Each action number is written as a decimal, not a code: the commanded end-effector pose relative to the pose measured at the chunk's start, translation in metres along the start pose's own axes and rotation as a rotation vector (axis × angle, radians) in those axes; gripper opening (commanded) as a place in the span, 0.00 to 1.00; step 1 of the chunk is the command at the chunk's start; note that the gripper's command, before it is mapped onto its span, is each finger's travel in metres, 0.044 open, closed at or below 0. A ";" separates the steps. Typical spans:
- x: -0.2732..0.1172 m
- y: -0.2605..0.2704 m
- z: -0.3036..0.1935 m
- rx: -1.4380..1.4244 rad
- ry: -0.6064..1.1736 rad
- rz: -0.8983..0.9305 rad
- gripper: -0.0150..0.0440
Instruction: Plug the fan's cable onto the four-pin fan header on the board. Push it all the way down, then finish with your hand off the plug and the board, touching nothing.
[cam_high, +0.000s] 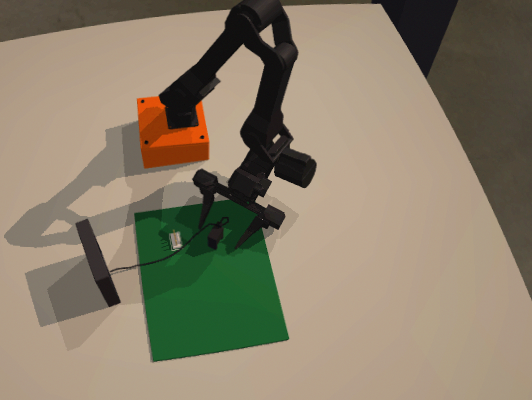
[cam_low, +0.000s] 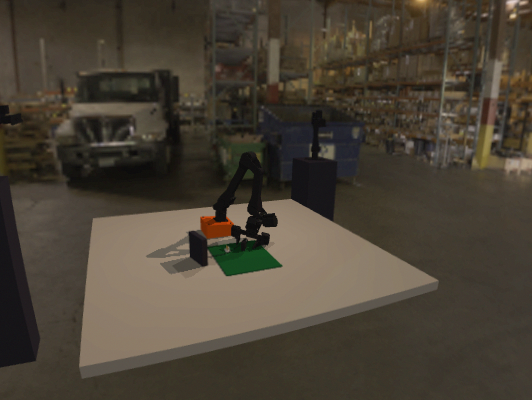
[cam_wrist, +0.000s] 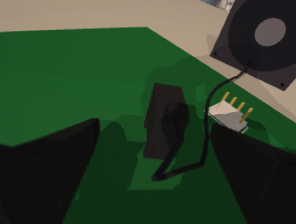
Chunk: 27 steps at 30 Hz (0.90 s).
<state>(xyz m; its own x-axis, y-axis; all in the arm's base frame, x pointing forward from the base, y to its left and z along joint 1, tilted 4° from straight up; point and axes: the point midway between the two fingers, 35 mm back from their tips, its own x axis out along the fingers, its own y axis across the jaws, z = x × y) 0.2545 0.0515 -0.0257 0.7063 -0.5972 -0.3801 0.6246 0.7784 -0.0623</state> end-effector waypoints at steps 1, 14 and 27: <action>0.022 0.029 0.015 0.006 0.255 -0.029 1.00; 0.025 0.011 0.101 -0.040 0.876 -0.006 1.00; -0.022 -0.029 0.174 0.069 1.189 0.129 1.00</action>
<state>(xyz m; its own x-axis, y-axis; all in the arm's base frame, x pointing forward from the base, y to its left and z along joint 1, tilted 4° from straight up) 0.2901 0.0125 0.1099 0.0421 -0.0400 -0.9983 0.6077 0.7942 -0.0062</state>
